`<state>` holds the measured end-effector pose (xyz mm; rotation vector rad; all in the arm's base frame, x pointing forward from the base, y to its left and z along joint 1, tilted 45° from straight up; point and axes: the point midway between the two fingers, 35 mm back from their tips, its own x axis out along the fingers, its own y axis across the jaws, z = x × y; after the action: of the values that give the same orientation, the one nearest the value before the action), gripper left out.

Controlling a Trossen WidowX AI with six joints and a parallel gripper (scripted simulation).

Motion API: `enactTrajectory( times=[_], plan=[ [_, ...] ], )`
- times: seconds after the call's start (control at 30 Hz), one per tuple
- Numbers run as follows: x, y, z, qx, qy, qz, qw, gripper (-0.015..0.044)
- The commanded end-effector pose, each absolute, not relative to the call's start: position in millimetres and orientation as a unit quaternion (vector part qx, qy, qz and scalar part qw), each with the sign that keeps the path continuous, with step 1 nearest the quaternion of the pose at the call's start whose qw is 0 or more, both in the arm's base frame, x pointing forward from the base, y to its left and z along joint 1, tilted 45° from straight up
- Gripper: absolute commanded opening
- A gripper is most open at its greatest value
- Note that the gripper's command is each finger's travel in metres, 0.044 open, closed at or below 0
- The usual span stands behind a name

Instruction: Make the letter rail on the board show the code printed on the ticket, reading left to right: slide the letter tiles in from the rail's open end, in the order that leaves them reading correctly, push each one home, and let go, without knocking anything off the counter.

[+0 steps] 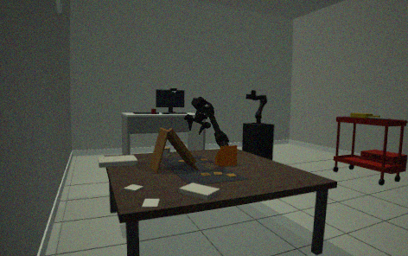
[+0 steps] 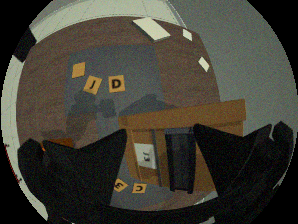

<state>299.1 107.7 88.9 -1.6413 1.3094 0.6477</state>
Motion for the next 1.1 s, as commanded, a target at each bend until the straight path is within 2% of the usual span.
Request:
enactTrajectory(
  times=[0.0,0.23,0.5,1.07],
  plan=[
    [296,119,41,-0.630,0.573,0.248,0.462,0.0340],
    [272,125,-60,-0.567,0.658,0.193,0.456,0.0340],
    [210,101,-161,-0.509,0.740,0.096,0.430,0.0340],
    [198,90,-173,-0.505,0.745,0.087,0.427,0.0340]
  ],
)
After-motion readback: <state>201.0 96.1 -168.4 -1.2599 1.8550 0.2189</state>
